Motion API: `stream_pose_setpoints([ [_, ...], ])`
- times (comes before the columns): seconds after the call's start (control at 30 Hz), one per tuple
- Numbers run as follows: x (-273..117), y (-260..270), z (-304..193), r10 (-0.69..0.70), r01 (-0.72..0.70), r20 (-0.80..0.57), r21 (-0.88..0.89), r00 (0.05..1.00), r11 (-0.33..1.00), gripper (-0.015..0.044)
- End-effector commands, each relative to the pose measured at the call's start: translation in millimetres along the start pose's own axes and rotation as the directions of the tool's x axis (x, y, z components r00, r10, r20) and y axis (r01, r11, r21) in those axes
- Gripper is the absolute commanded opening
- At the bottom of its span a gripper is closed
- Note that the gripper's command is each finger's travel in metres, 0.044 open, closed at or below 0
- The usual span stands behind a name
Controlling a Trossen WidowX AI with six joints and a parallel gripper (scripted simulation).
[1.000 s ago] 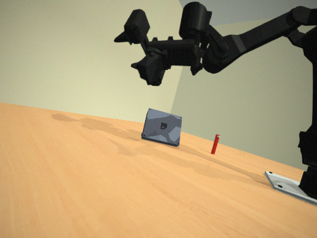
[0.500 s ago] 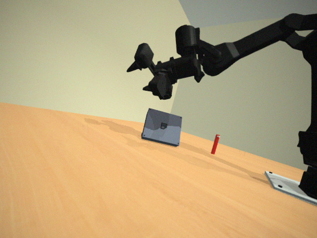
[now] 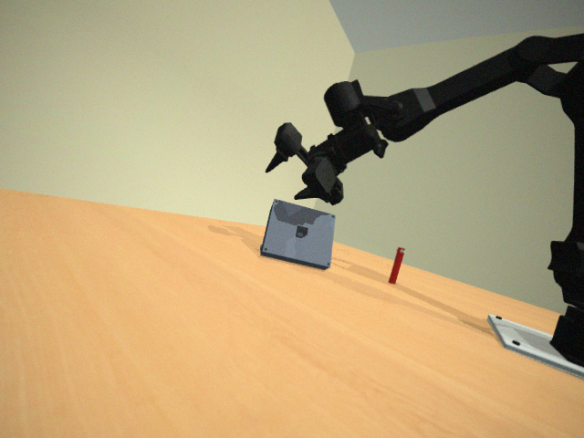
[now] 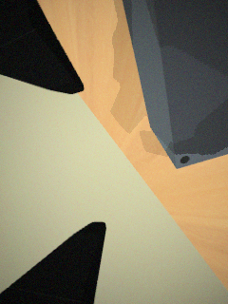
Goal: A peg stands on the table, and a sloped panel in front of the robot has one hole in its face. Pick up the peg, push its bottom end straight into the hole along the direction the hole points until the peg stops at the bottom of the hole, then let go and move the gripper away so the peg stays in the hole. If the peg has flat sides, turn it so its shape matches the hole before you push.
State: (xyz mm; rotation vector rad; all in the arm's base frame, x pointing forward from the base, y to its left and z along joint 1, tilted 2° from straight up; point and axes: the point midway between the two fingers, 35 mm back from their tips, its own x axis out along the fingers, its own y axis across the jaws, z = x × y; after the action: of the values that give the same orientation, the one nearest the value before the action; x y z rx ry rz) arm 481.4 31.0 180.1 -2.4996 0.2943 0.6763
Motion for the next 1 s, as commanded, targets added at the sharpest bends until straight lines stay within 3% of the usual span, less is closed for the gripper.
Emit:
stream_pose_setpoints([
  [0.0,-3.9,20.8,-5.7,0.053,-0.055,0.04,0.058,0.998,0.997,0.044],
  [0.5,-29.1,112.4,1.7,0.278,-0.348,0.265,0.269,0.923,0.898,0.044],
  [0.97,-77.5,179.1,17.2,0.4,-0.612,0.49,0.422,0.774,0.668,0.044],
])
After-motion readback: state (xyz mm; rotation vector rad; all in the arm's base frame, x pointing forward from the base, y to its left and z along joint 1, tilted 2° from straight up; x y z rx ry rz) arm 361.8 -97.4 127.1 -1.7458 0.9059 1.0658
